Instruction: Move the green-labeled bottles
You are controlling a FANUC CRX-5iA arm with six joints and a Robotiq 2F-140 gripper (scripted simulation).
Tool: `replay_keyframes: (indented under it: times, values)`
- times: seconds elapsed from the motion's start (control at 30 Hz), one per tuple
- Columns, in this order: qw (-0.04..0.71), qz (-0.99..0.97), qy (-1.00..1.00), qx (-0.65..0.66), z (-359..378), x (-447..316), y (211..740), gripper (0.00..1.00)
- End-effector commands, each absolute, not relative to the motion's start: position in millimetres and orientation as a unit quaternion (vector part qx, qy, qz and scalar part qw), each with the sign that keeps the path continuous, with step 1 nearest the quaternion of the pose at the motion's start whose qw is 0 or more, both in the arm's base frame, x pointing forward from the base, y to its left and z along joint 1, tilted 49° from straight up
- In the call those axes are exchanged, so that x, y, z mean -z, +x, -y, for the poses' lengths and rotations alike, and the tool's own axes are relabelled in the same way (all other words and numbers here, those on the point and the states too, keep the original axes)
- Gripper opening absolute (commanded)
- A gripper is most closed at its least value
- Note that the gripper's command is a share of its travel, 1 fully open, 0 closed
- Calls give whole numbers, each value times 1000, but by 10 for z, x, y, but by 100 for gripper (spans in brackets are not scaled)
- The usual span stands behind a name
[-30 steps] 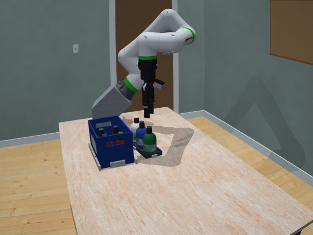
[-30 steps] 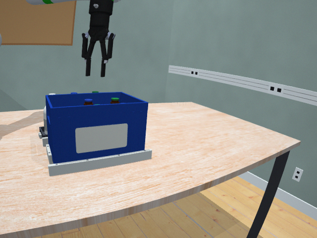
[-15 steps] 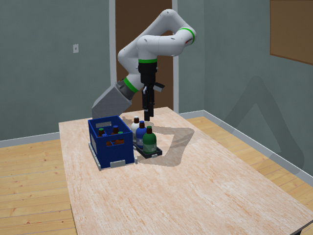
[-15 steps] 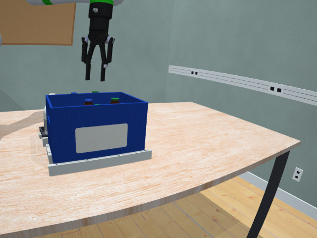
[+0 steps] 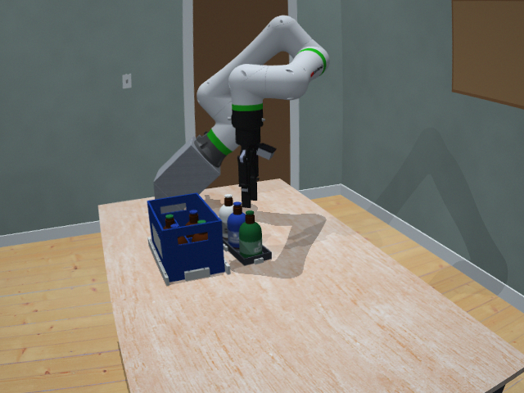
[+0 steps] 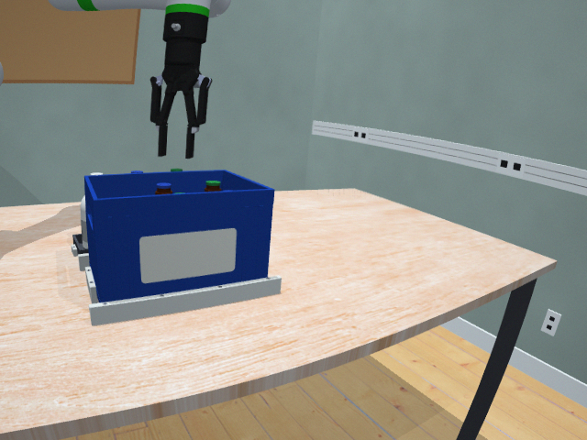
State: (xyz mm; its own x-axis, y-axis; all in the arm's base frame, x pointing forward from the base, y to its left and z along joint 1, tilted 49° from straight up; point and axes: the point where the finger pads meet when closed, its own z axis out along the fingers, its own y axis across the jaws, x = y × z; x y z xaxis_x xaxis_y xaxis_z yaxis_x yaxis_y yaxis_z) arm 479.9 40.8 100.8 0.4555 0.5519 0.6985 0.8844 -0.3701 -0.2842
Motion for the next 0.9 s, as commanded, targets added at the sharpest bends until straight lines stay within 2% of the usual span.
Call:
replay_keyframes:
  times: [0.0, 0.87]
  values:
    - [327, 456, -788, 254, -416, -997, 4804, 44]
    - [327, 456, -788, 254, -452, -965, 4810, 44]
